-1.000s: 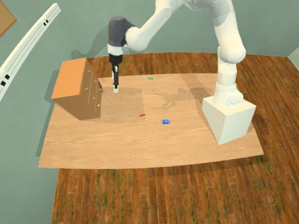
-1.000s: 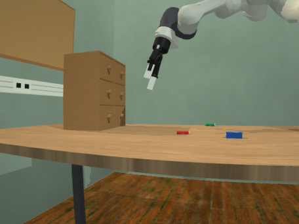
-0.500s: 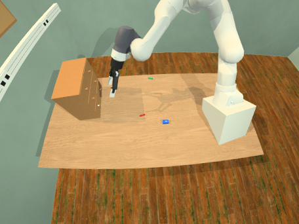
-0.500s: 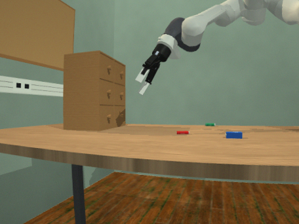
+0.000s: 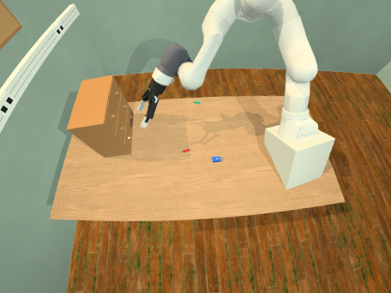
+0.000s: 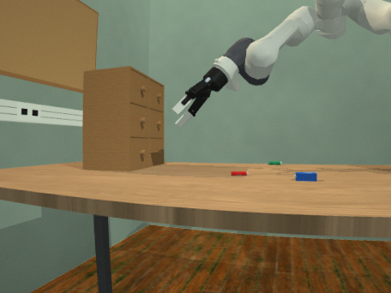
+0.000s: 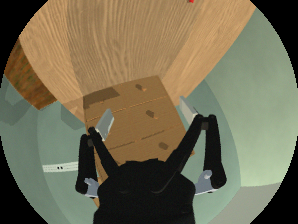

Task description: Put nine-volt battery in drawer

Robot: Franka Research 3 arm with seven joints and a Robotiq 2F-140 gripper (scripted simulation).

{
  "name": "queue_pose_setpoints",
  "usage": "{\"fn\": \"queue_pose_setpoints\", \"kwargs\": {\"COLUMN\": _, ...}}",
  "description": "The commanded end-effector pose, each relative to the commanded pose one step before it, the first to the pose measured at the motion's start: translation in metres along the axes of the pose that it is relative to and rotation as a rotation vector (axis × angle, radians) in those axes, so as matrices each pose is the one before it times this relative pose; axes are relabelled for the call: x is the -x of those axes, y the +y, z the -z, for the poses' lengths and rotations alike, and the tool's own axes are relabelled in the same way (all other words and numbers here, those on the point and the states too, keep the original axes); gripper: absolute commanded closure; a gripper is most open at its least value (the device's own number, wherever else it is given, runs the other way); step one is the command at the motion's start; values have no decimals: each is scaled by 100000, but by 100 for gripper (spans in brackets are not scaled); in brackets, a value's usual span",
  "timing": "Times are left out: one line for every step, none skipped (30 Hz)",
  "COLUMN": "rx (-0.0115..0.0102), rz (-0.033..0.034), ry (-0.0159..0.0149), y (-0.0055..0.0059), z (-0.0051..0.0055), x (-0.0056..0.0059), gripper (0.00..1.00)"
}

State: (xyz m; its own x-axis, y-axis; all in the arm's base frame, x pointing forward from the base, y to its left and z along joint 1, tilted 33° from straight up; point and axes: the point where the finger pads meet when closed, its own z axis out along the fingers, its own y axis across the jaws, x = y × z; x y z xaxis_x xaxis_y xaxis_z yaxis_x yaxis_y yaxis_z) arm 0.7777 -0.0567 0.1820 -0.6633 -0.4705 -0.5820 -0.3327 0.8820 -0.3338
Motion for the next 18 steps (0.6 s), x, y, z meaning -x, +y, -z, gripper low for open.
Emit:
{"fn": "queue_pose_setpoints", "kwargs": {"rx": -2423, "rz": 835, "ry": -8040, "y": -441, "z": 272, "x": 1736, "gripper": 0}}
{"fn": "queue_pose_setpoints", "kwargs": {"rx": -417, "rz": 10, "ry": -800, "y": -147, "z": -1, "x": -18, "gripper": 0}}
{"fn": "queue_pose_setpoints", "kwargs": {"rx": -410, "rz": 5, "ry": -724, "y": -141, "z": 1, "x": -23, "gripper": 0}}
{"fn": "queue_pose_setpoints", "kwargs": {"rx": -412, "rz": 13, "ry": -725, "y": -142, "z": 8, "x": -19, "gripper": 0}}
{"fn": "queue_pose_setpoints", "kwargs": {"rx": -407, "rz": 9, "ry": -678, "y": -138, "z": 8, "x": -25, "gripper": 0}}
{"fn": "queue_pose_setpoints", "kwargs": {"rx": -406, "rz": 7, "ry": -639, "y": -136, "z": 9, "x": -28, "gripper": 0}}
{"fn": "queue_pose_setpoints", "kwargs": {"rx": -411, "rz": 15, "ry": -640, "y": -138, "z": 15, "x": -24, "gripper": 0}}
{"fn": "queue_pose_setpoints", "kwargs": {"rx": -412, "rz": 13, "ry": -619, "y": -137, "z": 16, "x": -28, "gripper": 0}}
{"fn": "queue_pose_setpoints", "kwargs": {"rx": -413, "rz": 7, "ry": -586, "y": -134, "z": 14, "x": -35, "gripper": 0}}
{"fn": "queue_pose_setpoints", "kwargs": {"rx": -420, "rz": 16, "ry": -586, "y": -138, "z": 20, "x": -31, "gripper": 0}}
{"fn": "queue_pose_setpoints", "kwargs": {"rx": -426, "rz": 23, "ry": -584, "y": -140, "z": 26, "x": -27, "gripper": 0}}
{"fn": "queue_pose_setpoints", "kwargs": {"rx": -430, "rz": 7, "ry": -556, "y": -136, "z": 19, "x": -43, "gripper": 0}}
{"fn": "queue_pose_setpoints", "kwargs": {"rx": -439, "rz": 16, "ry": -554, "y": -140, "z": 25, "x": -38, "gripper": 0}}
{"fn": "queue_pose_setpoints", "kwargs": {"rx": -446, "rz": 26, "ry": -553, "y": -144, "z": 31, "x": -33, "gripper": 0}}
{"fn": "queue_pose_setpoints", "kwargs": {"rx": -456, "rz": 18, "ry": -545, "y": -144, "z": 29, "x": -43, "gripper": 0}}
{"fn": "queue_pose_setpoints", "kwargs": {"rx": 0, "rz": 0, "ry": 0, "y": 0, "z": 0, "x": 0, "gripper": 0}}
{"fn": "queue_pose_setpoints", "kwargs": {"rx": 0, "rz": 0, "ry": 0, "y": 0, "z": 0, "x": 0, "gripper": 0}}
{"fn": "queue_pose_setpoints", "kwargs": {"rx": -466, "rz": 18, "ry": -538, "y": -146, "z": 30, "x": -46, "gripper": 0}}
